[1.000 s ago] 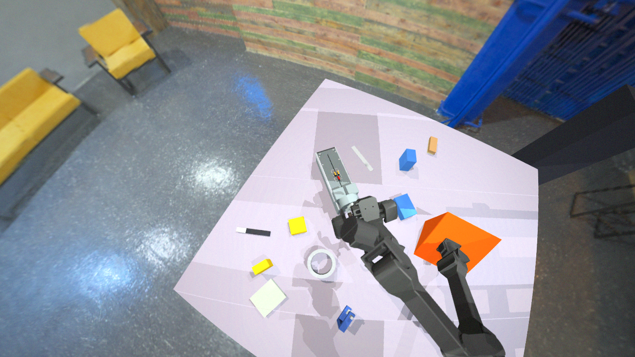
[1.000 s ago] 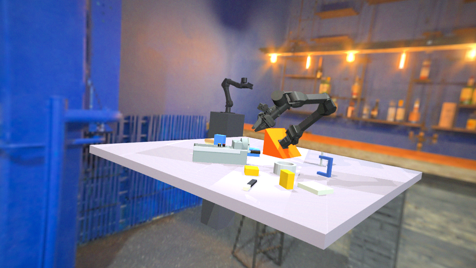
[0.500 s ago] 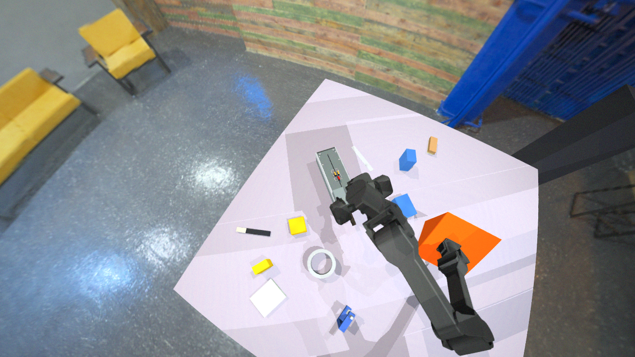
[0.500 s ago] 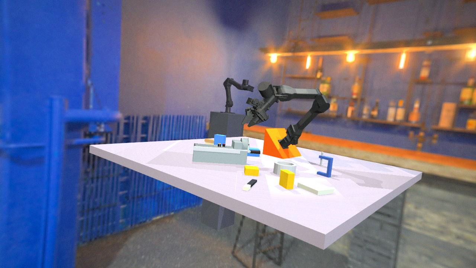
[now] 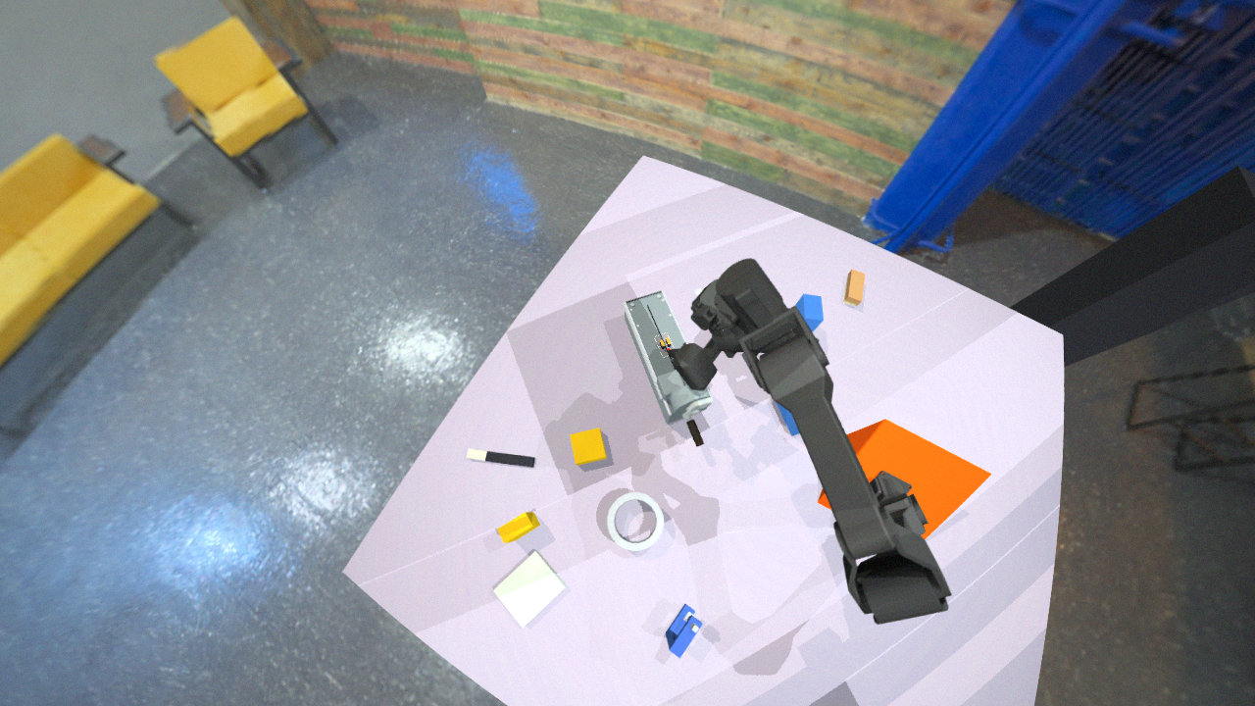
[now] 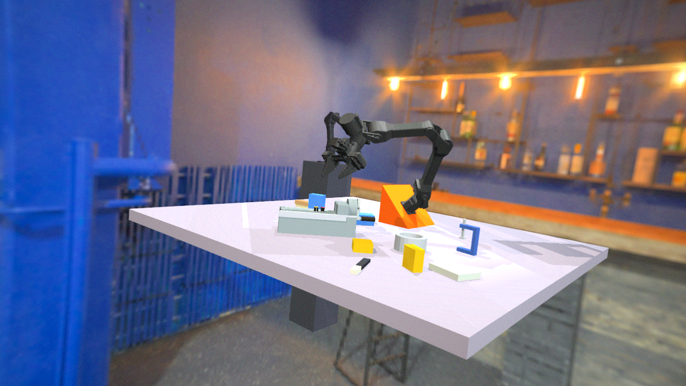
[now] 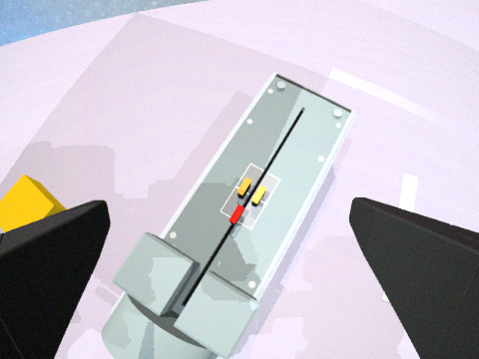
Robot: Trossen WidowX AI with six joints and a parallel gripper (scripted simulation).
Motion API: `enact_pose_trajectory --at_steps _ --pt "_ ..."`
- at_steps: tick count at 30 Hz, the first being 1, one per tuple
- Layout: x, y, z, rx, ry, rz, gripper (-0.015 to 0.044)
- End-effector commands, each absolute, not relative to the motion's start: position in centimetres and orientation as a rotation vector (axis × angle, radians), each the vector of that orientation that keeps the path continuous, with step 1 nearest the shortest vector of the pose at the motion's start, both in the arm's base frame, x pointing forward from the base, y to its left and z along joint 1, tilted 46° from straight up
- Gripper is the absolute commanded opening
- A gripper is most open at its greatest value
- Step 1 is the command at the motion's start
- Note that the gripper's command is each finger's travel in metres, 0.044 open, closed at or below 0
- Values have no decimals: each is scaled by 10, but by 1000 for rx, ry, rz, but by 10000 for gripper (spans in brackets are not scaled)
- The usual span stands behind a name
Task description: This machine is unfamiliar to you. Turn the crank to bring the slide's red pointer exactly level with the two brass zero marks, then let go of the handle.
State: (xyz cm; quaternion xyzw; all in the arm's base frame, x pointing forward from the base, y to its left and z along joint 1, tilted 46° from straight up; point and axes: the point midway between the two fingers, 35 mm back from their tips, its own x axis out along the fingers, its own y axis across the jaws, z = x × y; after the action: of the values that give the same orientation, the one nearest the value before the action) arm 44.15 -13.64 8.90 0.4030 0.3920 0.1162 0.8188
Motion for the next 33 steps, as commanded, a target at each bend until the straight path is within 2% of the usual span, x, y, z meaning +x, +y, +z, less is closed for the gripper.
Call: enact_pose_trajectory --at_steps 1,11,33 --pt "445 -147 81 837 793 300 440" --pt "446 -109 44 838 792 301 440" --pt "447 -120 54 836 793 302 440"
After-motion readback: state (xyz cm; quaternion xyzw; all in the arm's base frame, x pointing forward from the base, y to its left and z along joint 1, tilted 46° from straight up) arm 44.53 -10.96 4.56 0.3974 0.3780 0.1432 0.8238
